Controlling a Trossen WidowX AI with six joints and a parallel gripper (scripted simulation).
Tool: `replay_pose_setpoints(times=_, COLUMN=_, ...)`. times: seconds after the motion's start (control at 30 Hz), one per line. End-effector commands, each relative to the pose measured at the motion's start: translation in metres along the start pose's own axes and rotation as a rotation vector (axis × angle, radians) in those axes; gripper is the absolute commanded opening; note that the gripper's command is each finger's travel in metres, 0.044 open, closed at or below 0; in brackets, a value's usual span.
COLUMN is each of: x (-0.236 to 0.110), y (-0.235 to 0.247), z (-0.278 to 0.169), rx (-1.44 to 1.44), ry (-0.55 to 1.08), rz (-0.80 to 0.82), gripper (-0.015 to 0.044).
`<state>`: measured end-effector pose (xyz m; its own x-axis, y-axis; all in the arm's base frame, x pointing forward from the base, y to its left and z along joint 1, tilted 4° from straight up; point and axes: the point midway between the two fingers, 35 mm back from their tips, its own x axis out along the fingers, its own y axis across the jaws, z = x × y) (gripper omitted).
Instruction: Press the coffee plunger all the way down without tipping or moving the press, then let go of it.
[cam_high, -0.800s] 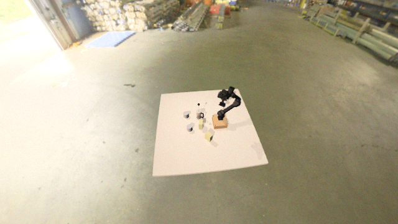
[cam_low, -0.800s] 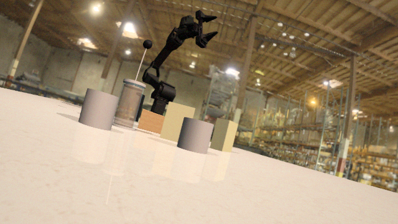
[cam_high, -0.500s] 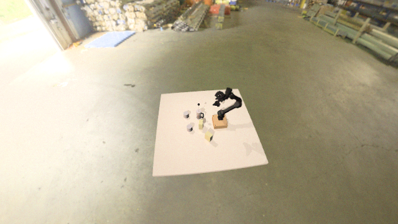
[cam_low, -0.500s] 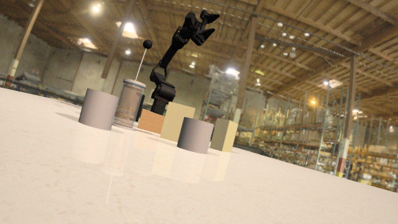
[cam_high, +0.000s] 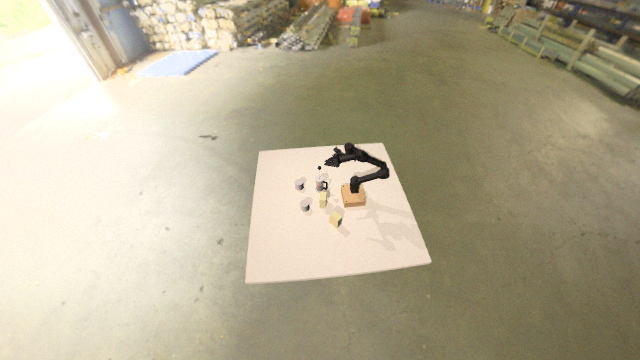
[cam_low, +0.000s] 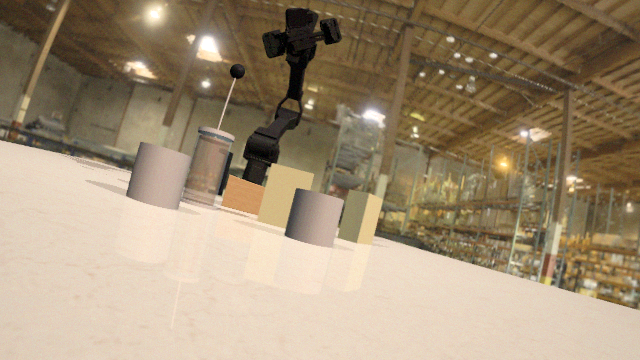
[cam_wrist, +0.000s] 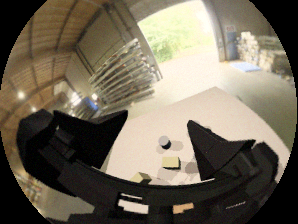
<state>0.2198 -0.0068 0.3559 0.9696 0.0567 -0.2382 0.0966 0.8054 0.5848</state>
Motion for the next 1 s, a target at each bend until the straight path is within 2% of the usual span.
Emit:
replay_pose_setpoints(times=0.0, x=0.018, y=-0.078, z=0.000, rx=-0.318, ry=0.095, rz=-0.295, gripper=0.0440)
replay_pose_setpoints(times=0.1, x=0.017, y=-0.106, z=-0.002, rx=-0.428, ry=0.162, rz=-0.386, gripper=0.0440)
replay_pose_setpoints(times=0.23, x=0.019, y=-0.114, z=-0.010, rx=-0.438, ry=0.169, rz=-0.392, gripper=0.0440)
replay_pose_setpoints(times=0.43, x=0.031, y=-0.136, z=-0.047, rx=-0.441, ry=0.171, rz=-0.386, gripper=0.0440)
replay_pose_setpoints(times=0.97, x=0.049, y=-0.144, z=-0.052, rx=-0.443, ry=0.171, rz=-0.381, gripper=0.0440)
